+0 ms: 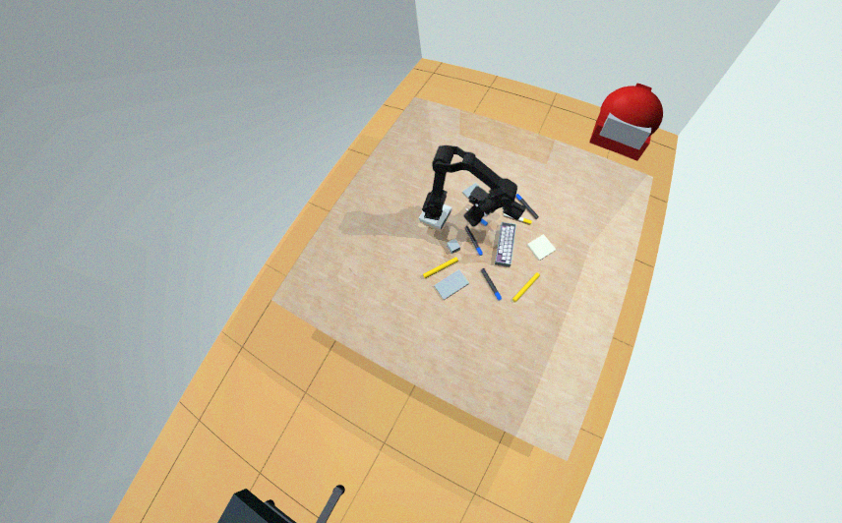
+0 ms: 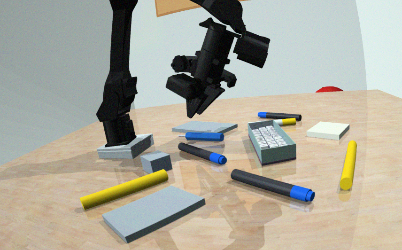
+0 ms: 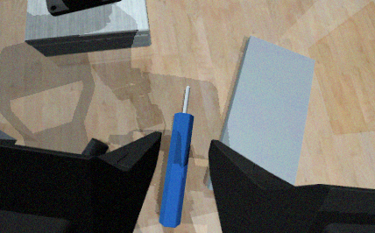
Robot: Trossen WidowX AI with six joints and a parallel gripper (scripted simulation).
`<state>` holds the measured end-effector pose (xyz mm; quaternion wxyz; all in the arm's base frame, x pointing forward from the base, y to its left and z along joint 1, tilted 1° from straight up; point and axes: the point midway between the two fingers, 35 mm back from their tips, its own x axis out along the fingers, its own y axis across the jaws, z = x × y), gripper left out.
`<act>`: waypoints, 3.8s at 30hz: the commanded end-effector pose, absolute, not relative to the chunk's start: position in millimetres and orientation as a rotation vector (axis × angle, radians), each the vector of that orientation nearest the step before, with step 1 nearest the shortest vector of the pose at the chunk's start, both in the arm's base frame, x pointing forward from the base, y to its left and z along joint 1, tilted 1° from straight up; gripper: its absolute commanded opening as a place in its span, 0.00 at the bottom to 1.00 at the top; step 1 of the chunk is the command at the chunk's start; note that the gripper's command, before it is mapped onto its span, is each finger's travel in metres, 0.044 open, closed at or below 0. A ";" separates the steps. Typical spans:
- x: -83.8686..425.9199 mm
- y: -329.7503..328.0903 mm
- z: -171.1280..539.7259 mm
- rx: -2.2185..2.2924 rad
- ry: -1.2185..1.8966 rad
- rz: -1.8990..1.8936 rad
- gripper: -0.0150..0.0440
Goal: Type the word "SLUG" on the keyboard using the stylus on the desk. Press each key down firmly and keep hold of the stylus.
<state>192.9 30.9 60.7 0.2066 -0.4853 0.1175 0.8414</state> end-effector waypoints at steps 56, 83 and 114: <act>192.2 31.0 11.3 -1.347 0.318 2.345 0.51; 192.5 30.0 63.1 -1.347 0.324 2.344 0.25; 272.9 -60.2 76.0 -1.866 1.709 1.328 0.25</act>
